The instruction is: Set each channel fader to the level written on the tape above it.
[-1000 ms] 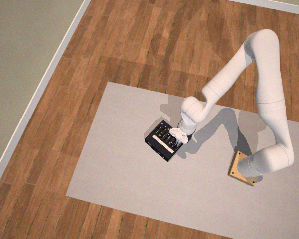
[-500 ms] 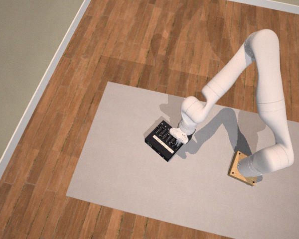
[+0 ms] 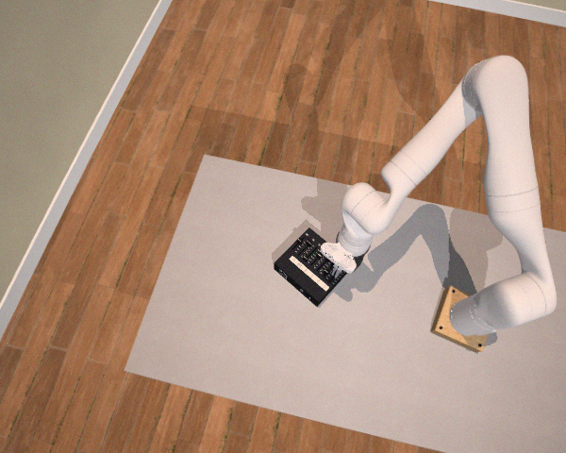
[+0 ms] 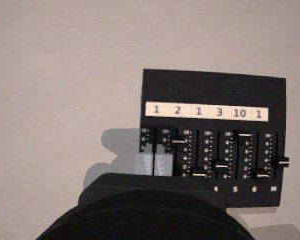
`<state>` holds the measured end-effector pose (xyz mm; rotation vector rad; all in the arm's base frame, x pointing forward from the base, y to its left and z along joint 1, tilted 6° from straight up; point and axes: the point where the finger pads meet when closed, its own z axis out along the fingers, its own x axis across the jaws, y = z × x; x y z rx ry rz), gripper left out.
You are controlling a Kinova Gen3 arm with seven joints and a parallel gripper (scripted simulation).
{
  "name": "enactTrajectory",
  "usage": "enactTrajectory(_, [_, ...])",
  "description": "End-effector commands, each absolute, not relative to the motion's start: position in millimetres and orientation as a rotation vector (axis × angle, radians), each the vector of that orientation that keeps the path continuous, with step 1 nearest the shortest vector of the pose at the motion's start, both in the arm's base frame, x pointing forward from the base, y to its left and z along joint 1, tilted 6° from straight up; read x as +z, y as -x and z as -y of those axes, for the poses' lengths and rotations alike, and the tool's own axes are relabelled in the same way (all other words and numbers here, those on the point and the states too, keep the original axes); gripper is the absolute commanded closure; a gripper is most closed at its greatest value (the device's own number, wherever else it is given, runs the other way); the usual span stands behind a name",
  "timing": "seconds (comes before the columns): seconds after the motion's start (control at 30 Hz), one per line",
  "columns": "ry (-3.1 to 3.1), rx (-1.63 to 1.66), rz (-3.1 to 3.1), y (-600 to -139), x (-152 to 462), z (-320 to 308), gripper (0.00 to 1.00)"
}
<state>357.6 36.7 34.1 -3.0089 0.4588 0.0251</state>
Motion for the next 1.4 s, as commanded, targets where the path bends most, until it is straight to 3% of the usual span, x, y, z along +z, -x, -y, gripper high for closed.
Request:
enactTrajectory(0.0, [3.010,0.023,-0.456,-358.5,34.8,-38.7,1.00])
enactTrajectory(1.37, [3.010,0.023,-0.456,-359.2,74.8,-37.0,1.00])
